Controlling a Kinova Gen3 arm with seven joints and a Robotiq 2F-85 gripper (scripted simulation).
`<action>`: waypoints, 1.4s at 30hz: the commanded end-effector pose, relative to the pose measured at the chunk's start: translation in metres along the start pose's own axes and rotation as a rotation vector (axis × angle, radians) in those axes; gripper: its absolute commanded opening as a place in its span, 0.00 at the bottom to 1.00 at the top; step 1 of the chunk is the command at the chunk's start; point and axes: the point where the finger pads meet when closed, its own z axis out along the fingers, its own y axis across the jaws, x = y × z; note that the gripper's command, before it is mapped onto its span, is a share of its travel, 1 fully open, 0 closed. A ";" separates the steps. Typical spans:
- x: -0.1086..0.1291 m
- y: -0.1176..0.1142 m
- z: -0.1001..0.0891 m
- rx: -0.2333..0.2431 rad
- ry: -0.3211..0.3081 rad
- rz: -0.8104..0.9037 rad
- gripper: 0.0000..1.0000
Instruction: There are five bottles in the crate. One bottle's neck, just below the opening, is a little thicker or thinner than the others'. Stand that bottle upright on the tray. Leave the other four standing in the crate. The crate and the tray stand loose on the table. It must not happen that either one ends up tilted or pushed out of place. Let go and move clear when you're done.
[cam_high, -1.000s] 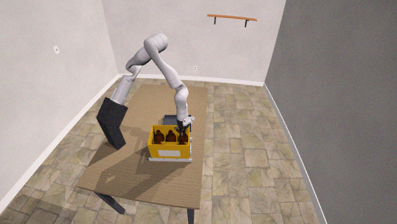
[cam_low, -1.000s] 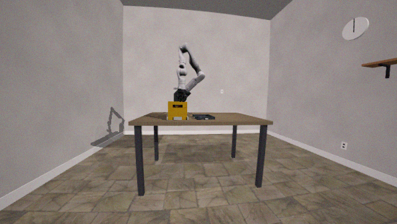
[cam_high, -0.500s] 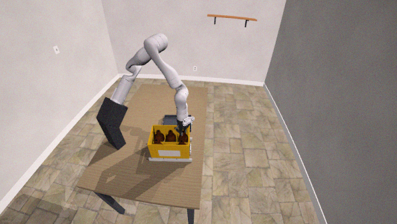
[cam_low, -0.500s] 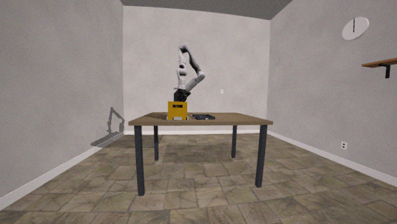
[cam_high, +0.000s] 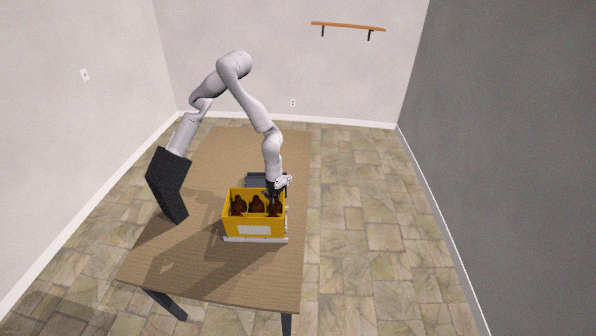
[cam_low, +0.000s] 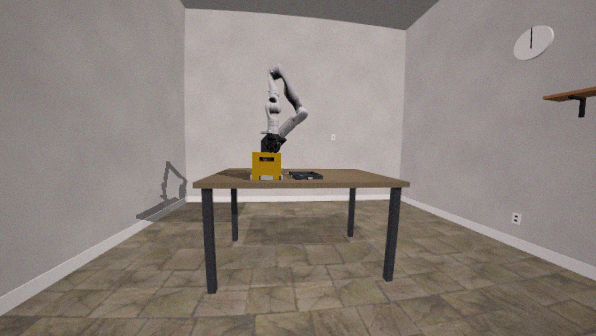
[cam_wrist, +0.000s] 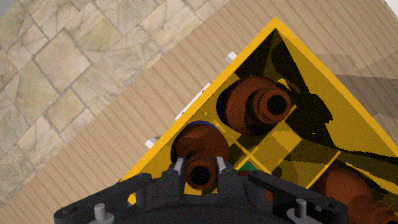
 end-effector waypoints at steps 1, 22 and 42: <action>0.003 0.000 0.001 0.003 0.006 0.004 0.00; 0.003 0.000 0.001 0.003 0.006 0.004 0.64; 0.003 0.000 0.001 0.003 0.006 0.004 0.64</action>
